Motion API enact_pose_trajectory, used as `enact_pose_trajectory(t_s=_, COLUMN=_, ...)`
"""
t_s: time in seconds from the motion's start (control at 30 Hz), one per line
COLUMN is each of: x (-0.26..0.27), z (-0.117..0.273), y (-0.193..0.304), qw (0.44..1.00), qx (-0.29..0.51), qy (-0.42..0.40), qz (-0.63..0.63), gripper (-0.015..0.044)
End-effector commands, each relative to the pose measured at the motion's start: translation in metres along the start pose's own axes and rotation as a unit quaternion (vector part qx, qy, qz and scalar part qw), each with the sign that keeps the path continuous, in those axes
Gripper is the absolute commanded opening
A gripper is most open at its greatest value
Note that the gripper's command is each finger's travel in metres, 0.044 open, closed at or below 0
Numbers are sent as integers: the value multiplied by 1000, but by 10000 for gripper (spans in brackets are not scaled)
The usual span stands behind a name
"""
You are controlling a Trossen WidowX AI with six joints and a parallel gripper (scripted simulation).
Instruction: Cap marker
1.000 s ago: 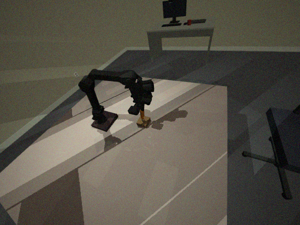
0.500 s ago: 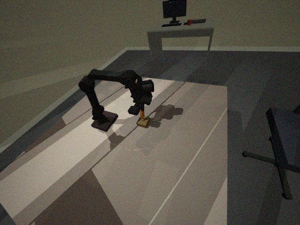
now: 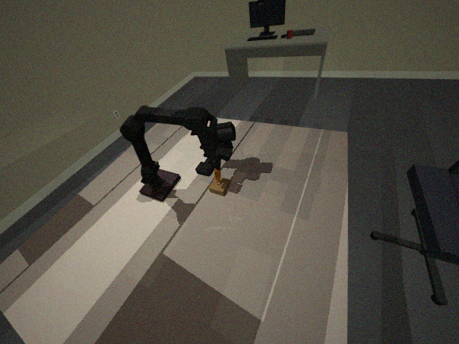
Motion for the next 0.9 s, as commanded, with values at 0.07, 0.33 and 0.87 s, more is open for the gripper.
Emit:
enact_pose_trajectory(t_s=0.07, x=-1, z=-12, y=2, qw=1000, qx=18, qy=9, qz=3, gripper=0)
enact_pose_trajectory(t_s=0.33, x=-1, z=-12, y=2, qw=1000, qx=18, qy=9, qz=3, gripper=0)
enact_pose_trajectory(t_s=0.87, x=-2, z=-19, y=9, qw=1000, qx=19, qy=9, qz=3, gripper=0)
Point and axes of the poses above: the point midway between the two fingers, 35 mm back from their tips, its own z axis back along the fingers, its own x axis across the jaws, y = z × x, the point moved 8 cm from there along z, back along the fingers, and after that the axes turned 11 degrees about -z, right-handed, at the moved point
